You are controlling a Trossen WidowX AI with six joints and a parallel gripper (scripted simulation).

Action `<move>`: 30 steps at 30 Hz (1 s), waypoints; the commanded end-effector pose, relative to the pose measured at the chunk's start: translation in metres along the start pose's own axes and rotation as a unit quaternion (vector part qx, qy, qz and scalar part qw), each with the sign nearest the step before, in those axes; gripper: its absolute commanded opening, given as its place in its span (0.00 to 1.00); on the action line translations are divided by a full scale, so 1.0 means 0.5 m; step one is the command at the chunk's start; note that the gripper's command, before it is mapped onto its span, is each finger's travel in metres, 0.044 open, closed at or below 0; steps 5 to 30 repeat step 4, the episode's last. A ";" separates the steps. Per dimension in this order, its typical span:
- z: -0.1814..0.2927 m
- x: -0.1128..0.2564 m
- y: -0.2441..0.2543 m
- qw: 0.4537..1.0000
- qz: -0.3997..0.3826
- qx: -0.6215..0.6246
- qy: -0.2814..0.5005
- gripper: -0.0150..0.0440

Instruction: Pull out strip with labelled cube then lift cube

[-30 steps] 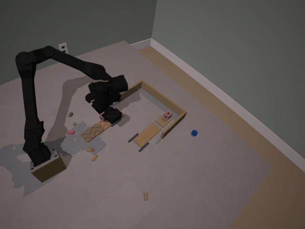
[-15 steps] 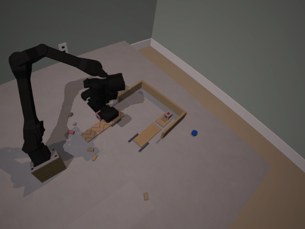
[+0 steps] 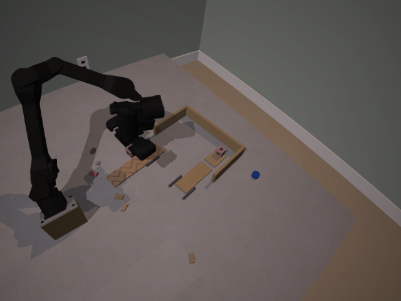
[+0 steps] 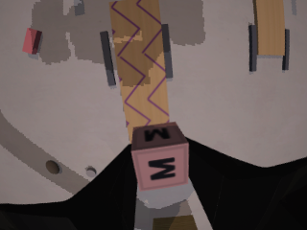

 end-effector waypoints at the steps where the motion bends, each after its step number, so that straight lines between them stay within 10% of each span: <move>1: -0.001 0.001 -0.001 1.000 0.003 0.003 0.000 0.25; 30: -0.001 0.001 -0.001 1.000 0.003 0.003 0.000 0.25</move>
Point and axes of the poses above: the point midway between the two fingers, 35 mm back from their tips, its own x axis back along the fingers, its own y axis across the jaws, z = x × y, the point moved 2 cm from there along x, back along the fingers, and after that the axes turned 13 degrees about -x, right-handed, at the moved point
